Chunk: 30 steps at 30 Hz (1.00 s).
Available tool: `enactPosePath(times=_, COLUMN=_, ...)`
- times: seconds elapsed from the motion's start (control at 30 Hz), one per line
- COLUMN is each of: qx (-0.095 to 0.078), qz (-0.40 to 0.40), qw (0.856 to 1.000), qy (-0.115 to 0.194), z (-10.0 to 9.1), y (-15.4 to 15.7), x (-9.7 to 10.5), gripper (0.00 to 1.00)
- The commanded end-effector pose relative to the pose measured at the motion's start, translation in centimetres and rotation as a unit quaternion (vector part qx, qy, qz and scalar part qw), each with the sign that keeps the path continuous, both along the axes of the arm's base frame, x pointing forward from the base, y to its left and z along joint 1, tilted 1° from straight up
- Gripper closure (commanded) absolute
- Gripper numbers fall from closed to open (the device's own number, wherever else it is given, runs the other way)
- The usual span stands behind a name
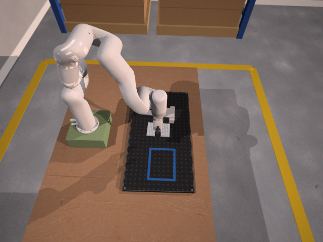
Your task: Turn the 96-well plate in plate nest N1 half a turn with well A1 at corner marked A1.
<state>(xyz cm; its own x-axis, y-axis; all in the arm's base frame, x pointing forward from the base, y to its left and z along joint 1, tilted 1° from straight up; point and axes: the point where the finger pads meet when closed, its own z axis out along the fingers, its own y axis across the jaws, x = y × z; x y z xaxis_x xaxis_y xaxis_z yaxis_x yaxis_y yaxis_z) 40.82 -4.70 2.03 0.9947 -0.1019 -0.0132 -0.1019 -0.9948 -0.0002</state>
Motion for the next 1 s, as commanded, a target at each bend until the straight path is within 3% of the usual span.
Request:
enactPosePath(times=0.0, qx=-0.002, qz=0.000, qw=1.000, qy=-0.002, z=0.1, y=0.5, x=0.1, gripper=1.00)
enactPosePath(times=0.97, qx=-0.001, qz=0.000, qw=1.000, qy=-0.002, z=0.4, y=9.4, x=-0.8, gripper=1.00)
